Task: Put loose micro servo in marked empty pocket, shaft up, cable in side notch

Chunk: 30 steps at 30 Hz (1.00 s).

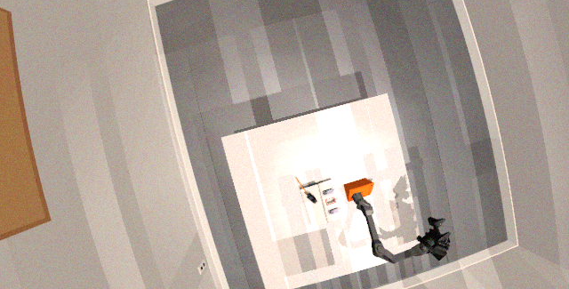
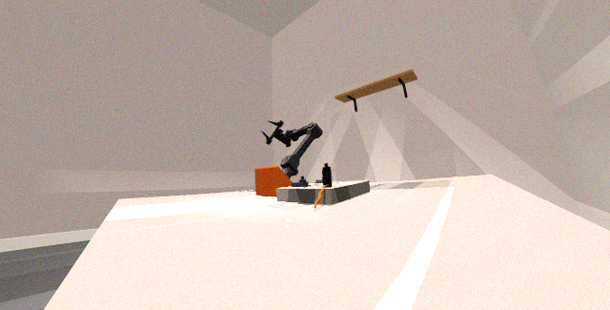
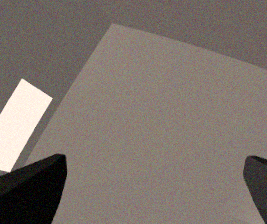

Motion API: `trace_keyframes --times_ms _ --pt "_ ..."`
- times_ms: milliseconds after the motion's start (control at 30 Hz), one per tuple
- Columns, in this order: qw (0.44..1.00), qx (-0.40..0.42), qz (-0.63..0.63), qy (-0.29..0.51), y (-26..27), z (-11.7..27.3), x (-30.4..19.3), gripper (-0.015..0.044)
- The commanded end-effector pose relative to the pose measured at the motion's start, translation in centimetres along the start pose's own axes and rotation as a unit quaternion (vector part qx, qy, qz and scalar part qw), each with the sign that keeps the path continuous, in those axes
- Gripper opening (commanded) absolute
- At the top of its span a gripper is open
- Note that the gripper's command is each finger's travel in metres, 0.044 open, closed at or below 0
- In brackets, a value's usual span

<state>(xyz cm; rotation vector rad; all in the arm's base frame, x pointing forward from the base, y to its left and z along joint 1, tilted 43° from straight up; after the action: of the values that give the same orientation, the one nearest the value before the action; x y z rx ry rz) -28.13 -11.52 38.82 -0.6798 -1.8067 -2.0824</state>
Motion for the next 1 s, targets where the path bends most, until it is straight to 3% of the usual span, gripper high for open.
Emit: trace_keyframes --times_ms 0,967 --pt "1.0 0.0 0.0 0.001 0.0 -0.1 0.0 0.0426" --pt "0.99 -0.004 0.104 0.091 -0.3 -8.7 -4.6 0.044"
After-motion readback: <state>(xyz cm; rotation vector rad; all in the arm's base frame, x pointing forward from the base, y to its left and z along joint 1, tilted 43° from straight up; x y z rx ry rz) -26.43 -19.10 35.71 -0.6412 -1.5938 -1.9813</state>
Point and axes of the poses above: the point midway between the two fingers, 35 mm back from their tips, its own z axis back along the fingers, its own y axis across the jaws, x = y × z, the point moved 6 cm from there along z, back along the fingers, and after that the axes turned 3 degrees about -z, right-handed, at the moved point
